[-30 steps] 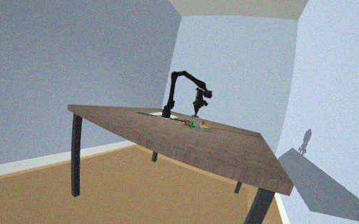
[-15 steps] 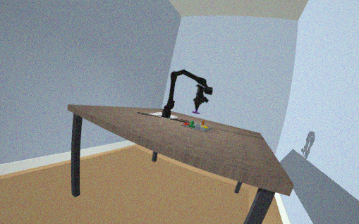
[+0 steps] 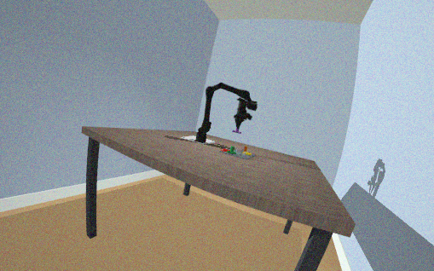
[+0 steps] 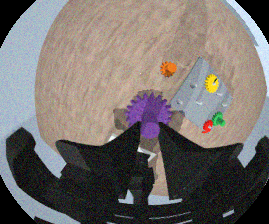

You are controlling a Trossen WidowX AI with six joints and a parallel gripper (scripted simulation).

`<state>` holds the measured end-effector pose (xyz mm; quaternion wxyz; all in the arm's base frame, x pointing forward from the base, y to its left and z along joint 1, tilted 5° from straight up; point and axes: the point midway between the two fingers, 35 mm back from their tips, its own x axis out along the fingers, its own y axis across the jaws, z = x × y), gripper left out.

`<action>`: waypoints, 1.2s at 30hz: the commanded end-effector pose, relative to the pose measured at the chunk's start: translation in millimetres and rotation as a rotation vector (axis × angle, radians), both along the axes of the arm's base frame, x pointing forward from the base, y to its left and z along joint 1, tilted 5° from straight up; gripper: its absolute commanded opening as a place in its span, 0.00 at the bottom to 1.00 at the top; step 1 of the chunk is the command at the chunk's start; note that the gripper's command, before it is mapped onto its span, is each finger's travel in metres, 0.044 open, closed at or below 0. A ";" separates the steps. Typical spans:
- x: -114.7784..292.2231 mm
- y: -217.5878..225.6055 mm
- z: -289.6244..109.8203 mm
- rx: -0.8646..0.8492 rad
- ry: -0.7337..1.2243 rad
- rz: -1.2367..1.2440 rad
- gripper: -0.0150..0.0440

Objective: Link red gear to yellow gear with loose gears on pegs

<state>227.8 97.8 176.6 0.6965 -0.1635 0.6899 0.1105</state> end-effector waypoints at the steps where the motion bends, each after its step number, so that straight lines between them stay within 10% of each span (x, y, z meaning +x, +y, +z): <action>1: -0.4 0.4 9.9 0.004 -0.010 -0.006 0.25; 36: 33.5 -35.2 14.7 0.004 -0.009 -0.003 0.25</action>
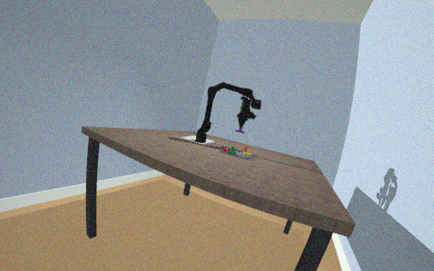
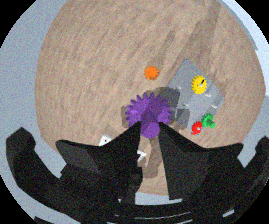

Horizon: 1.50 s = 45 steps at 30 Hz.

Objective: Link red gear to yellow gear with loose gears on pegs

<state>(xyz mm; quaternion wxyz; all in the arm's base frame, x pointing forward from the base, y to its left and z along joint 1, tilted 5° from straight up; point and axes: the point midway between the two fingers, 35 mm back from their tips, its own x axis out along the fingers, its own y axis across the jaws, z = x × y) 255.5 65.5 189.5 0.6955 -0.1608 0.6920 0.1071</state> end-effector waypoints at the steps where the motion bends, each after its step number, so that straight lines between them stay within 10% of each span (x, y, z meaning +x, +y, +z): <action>1: 7.3 -4.6 1.3 0.006 -0.013 0.005 0.25; 45: 58.4 -95.0 -20.0 0.001 -0.024 -0.015 0.25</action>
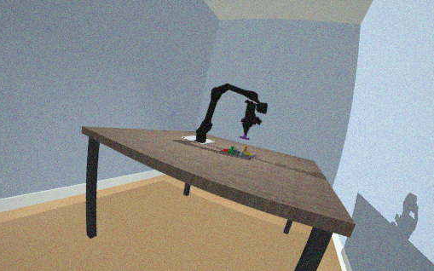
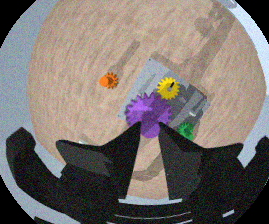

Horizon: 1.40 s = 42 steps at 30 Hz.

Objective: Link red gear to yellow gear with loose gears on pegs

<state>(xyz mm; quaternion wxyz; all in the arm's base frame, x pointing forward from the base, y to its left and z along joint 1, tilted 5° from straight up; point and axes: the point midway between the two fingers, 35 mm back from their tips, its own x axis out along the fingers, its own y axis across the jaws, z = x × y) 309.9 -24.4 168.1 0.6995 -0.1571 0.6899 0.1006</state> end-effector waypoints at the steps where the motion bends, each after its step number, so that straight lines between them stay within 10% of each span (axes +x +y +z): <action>1: 4.5 -7.3 1.0 0.003 -0.015 -0.003 0.25; 42: 20.2 -114.3 -24.2 -0.015 -0.014 0.011 0.25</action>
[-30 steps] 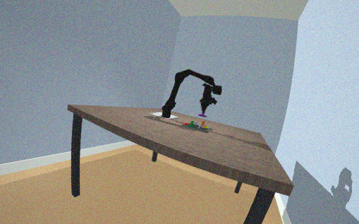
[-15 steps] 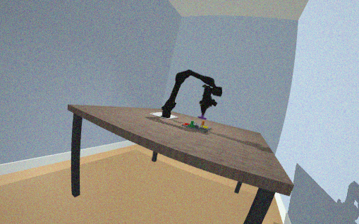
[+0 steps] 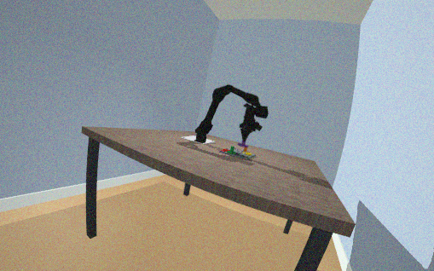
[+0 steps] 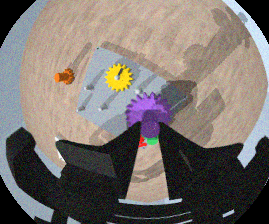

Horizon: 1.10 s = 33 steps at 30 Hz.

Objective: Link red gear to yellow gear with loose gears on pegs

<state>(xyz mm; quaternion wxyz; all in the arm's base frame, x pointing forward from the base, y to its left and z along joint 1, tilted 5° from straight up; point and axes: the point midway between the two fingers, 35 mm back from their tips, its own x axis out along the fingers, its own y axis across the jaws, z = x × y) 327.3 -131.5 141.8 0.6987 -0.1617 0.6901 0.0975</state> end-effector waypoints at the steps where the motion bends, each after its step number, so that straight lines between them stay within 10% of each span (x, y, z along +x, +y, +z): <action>1: 2.7 -9.9 1.4 -0.004 -0.013 0.011 0.25; 33: 2.1 -20.1 -2.9 0.000 -0.025 -0.140 0.25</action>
